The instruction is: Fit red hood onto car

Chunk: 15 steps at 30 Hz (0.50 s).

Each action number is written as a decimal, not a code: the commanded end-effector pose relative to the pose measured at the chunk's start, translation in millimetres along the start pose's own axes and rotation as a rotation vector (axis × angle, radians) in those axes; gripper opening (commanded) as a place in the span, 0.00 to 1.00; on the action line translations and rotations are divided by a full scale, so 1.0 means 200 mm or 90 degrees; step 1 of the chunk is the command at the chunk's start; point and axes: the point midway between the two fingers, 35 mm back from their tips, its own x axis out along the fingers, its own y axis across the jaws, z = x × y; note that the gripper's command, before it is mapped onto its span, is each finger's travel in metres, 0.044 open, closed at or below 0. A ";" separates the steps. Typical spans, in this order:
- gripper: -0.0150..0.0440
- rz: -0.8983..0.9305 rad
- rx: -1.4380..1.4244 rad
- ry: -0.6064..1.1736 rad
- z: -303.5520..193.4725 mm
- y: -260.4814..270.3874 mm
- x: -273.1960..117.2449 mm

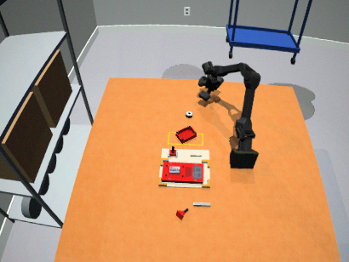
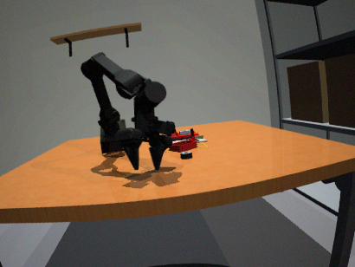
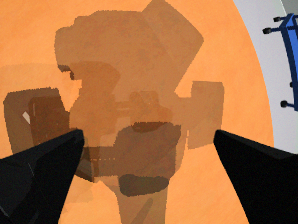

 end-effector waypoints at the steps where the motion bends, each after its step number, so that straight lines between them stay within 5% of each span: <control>1: 1.00 0.065 -0.068 0.005 0.05 0.27 -0.05; 15: 1.00 0.227 -0.341 -0.006 0.01 1.06 -0.40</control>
